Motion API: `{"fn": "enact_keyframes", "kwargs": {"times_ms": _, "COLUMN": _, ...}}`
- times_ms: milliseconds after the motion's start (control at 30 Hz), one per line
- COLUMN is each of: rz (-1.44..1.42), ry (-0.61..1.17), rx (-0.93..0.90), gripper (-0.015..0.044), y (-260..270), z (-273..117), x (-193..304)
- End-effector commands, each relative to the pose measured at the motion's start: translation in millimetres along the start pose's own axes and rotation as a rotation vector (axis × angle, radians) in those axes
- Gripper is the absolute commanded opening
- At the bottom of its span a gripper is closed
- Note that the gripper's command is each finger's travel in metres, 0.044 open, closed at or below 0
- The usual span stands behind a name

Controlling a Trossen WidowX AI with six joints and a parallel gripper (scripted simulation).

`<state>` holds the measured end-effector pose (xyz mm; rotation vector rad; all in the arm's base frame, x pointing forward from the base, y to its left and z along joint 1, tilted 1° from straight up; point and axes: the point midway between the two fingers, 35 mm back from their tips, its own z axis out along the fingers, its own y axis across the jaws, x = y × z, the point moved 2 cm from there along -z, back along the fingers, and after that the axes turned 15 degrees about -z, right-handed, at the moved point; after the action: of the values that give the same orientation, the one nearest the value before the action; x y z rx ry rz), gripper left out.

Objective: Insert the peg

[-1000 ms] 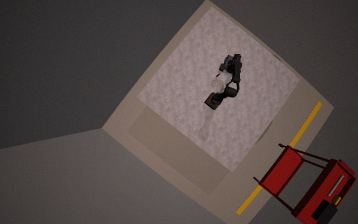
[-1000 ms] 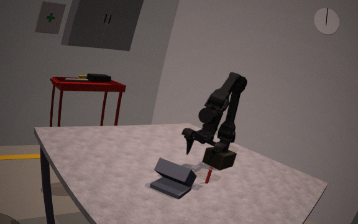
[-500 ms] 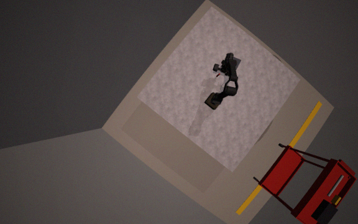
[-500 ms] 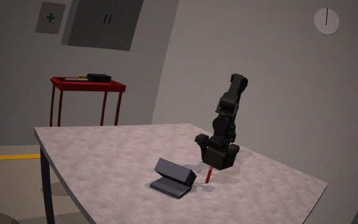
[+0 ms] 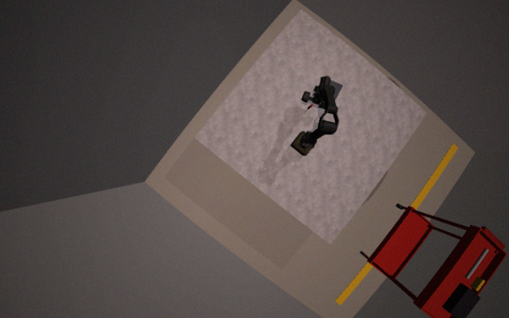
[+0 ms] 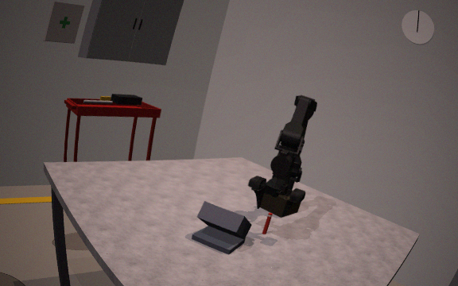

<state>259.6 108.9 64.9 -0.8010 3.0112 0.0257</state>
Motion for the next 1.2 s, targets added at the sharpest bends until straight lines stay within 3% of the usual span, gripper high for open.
{"fn": "enact_keyframes", "kwargs": {"times_ms": 0, "rz": 0.003, "ry": 0.011, "rx": -0.005, "gripper": 0.044, "y": 1, "z": 9, "x": 1}}
{"fn": "enact_keyframes", "kwargs": {"times_ms": 933, "rz": 0.003, "ry": 0.011, "rx": -0.005, "gripper": 0.044, "y": 1, "z": 48, "x": 3}}
{"fn": "enact_keyframes", "kwargs": {"times_ms": 1167, "rz": 0.0, "ry": 0.004, "rx": -0.001, "gripper": 0.0256, "y": 0, "z": 45, "x": 2}}
